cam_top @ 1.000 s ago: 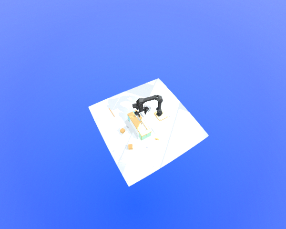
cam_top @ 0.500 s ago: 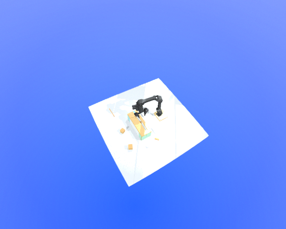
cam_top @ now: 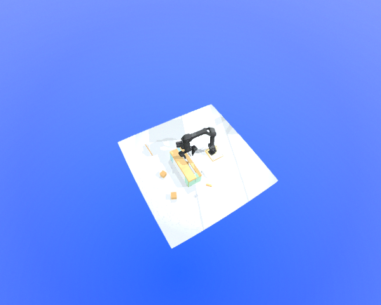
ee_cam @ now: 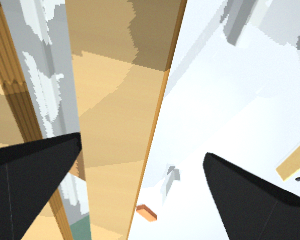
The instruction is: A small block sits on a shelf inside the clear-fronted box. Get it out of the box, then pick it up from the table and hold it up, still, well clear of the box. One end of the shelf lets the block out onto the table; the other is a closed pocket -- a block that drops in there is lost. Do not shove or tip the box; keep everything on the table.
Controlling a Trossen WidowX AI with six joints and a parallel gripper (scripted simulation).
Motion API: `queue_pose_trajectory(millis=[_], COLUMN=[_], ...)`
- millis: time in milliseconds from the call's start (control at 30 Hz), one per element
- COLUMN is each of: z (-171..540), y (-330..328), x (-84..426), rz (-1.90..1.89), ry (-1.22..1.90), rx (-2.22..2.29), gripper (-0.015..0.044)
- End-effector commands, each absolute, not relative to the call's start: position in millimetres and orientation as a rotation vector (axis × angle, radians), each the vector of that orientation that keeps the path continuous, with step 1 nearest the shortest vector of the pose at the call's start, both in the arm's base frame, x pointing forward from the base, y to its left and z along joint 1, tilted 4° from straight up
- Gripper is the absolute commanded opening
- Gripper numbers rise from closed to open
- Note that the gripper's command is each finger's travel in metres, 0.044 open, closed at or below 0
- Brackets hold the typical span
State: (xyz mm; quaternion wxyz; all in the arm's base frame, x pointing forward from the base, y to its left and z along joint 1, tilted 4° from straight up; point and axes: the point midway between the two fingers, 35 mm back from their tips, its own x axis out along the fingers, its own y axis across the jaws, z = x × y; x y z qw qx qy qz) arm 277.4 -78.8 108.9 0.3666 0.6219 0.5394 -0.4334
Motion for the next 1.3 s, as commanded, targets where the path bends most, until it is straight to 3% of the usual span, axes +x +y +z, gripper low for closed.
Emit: queue_pose_trajectory(millis=[0,1267], z=[99.6,89.8], y=[-76.8,-49.6], x=[276.1,277.7], rz=[-1.123,-1.113], ry=[1.399,1.389], rx=[1.604,1.600], gripper=[0.0400,0.0400])
